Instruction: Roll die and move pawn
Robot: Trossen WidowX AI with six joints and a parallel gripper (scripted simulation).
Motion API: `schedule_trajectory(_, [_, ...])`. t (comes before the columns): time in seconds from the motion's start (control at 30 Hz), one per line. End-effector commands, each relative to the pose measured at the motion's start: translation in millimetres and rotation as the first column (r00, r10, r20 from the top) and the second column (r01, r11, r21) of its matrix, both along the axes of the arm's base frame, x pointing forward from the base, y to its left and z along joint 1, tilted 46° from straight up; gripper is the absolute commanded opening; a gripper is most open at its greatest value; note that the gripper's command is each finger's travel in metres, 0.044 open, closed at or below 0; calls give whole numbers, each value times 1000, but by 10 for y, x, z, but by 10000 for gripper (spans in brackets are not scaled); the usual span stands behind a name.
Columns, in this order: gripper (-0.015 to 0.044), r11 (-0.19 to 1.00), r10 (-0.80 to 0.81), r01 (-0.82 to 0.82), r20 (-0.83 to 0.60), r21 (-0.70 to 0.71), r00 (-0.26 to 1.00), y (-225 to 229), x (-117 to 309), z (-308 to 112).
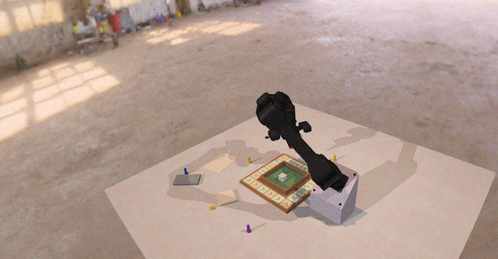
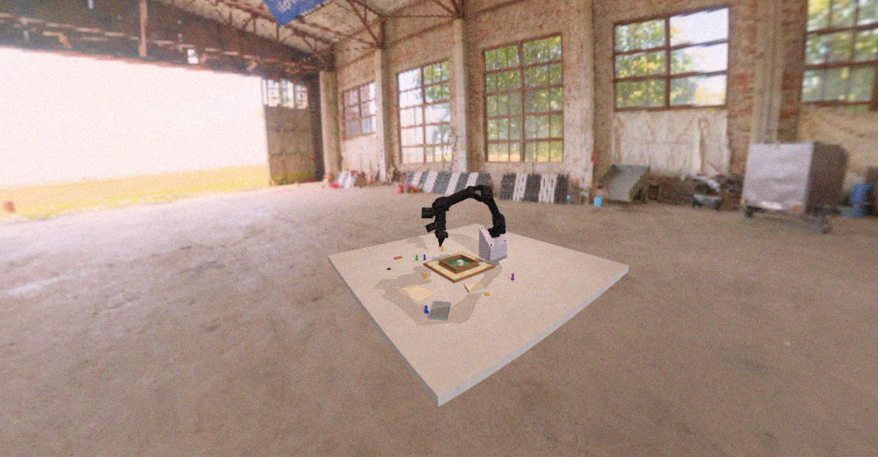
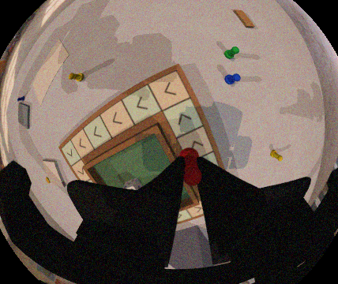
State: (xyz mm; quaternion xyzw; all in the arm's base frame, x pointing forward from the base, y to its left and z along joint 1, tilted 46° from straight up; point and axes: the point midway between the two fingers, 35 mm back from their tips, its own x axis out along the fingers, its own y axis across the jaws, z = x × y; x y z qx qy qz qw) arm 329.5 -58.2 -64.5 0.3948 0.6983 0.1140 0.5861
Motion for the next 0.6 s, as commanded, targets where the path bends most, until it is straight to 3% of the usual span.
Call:
schedule_trajectory(0.0, [0,1000,-7,8,-10,17,1000,189,240,-20])
schedule_trajectory(0.27, [0,999,-14,15,-32,47,999,542,587,-22])
schedule_trajectory(0.57, [0,999,-14,15,-33,48,999,697,595,-163])
